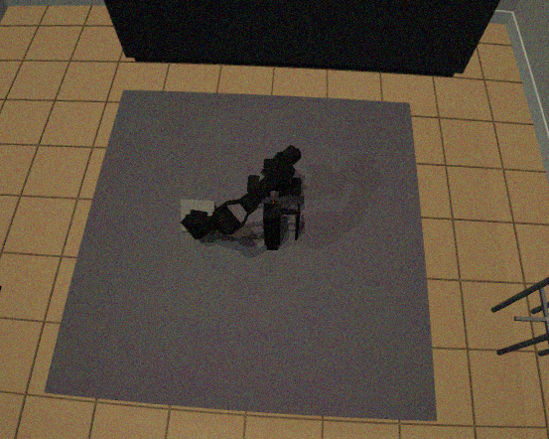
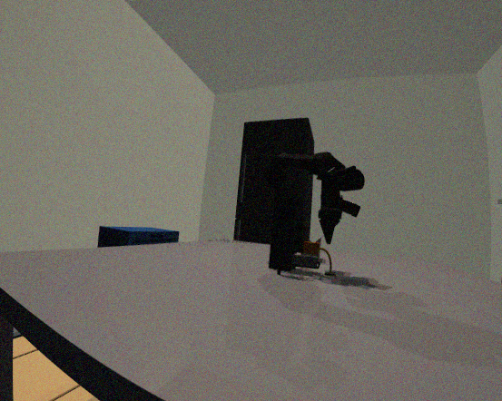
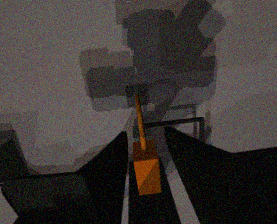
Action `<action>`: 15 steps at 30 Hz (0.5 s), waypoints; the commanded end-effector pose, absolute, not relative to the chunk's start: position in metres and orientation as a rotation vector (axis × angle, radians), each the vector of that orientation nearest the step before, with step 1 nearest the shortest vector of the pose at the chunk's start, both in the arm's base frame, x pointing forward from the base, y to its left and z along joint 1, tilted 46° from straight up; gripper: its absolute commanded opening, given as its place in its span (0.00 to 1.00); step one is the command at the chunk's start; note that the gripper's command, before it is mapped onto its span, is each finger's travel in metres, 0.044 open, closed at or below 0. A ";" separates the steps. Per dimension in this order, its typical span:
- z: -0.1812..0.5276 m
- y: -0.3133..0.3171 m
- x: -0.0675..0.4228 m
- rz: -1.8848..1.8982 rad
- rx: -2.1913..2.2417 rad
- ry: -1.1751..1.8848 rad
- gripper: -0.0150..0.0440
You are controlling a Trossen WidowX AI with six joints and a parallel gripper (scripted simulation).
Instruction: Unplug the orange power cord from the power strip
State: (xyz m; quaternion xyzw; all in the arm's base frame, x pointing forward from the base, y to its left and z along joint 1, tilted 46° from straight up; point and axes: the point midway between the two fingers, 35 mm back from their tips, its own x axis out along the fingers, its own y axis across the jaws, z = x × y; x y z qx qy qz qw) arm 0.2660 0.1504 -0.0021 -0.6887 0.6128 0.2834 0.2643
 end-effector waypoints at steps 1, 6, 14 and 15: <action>-0.002 0.149 0.264 0.773 -1.888 1.666 0.53; -0.001 0.148 0.265 0.773 -1.888 1.666 0.53; 0.009 0.139 0.266 0.773 -1.888 1.667 0.53; 0.010 0.138 0.266 0.773 -1.888 1.667 0.53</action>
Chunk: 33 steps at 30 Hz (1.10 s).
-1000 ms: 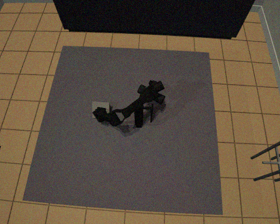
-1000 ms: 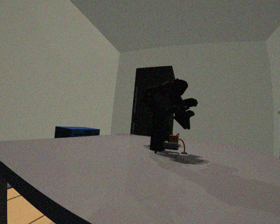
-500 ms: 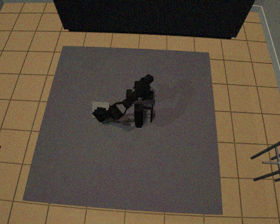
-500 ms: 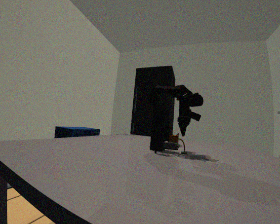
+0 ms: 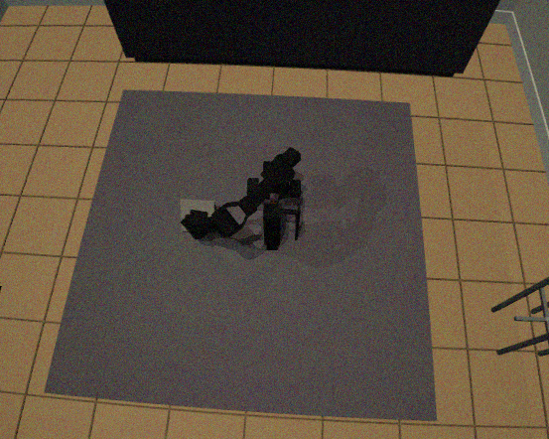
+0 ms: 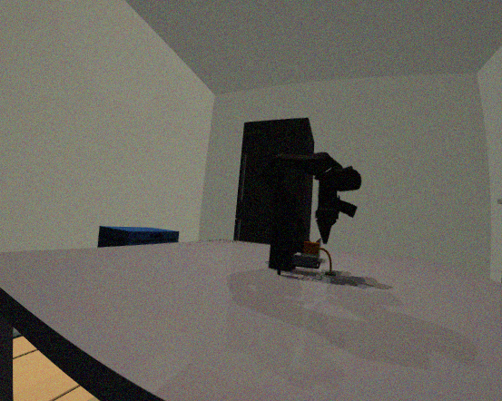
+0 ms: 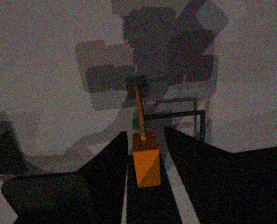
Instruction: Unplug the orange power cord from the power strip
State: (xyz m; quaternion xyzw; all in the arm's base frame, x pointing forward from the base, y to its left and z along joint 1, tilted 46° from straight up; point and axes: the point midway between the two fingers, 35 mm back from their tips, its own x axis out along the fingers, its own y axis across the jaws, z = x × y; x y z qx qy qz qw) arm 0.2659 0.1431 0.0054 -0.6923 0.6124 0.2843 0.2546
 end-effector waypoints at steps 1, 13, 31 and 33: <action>0.011 0.137 0.266 0.773 -1.888 1.667 0.53; 0.025 0.123 0.267 0.772 -1.889 1.668 0.53; 0.018 0.112 0.268 0.772 -1.889 1.668 0.53; 0.019 0.114 0.268 0.771 -1.882 1.670 0.48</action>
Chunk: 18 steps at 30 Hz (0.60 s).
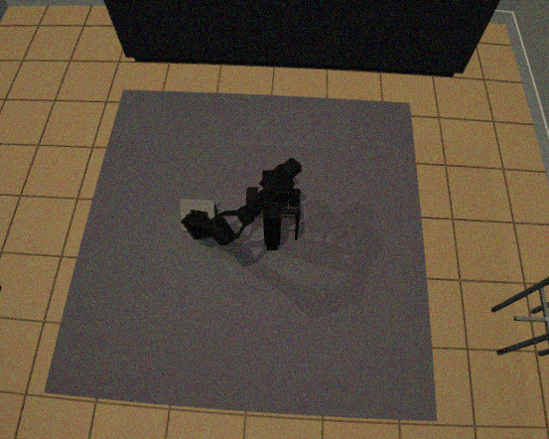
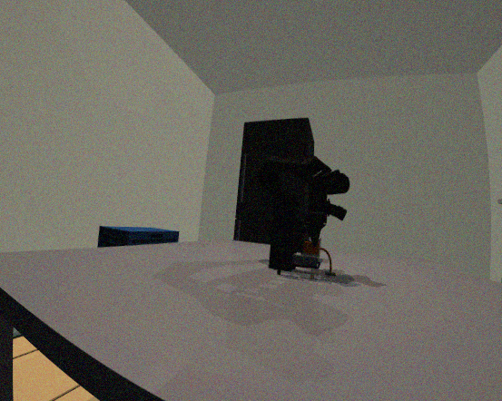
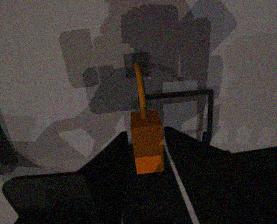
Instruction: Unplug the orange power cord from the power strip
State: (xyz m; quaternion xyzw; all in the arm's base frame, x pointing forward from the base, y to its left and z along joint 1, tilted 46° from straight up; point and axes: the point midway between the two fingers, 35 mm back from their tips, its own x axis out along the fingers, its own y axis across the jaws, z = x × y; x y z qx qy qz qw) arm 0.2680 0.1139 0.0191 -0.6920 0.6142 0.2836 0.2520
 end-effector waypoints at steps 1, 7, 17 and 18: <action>0.019 0.114 0.268 0.771 -1.882 1.670 0.44; 0.019 0.114 0.268 0.771 -1.882 1.670 0.30; 0.016 0.118 0.268 0.772 -1.882 1.669 0.25; 0.015 0.120 0.268 0.772 -1.883 1.669 0.25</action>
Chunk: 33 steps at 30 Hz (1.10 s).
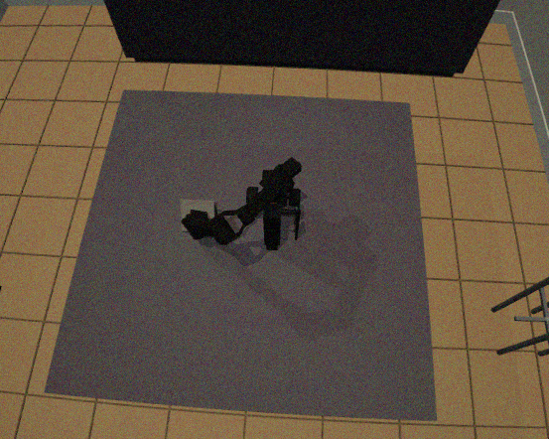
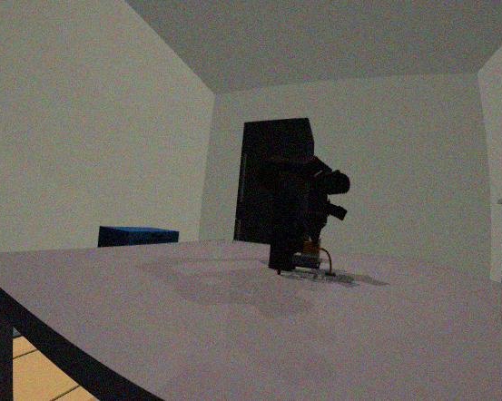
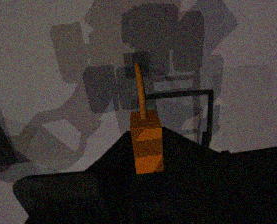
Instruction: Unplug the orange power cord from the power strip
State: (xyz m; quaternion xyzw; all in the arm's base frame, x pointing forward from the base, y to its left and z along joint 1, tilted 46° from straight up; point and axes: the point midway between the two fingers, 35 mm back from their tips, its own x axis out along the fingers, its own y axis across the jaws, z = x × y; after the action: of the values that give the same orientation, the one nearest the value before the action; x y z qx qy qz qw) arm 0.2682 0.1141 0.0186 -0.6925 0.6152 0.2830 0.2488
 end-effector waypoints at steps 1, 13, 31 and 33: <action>0.014 0.121 0.268 0.772 -1.883 1.669 0.25; 0.001 0.135 0.268 0.774 -1.883 1.667 0.25; -0.007 0.140 0.268 0.773 -1.888 1.666 0.48; -0.007 0.140 0.268 0.773 -1.888 1.666 0.57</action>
State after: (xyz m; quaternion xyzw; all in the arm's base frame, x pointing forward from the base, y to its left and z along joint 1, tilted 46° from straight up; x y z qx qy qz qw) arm 0.2661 0.1429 -0.0078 -0.6923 0.6135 0.2845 0.2518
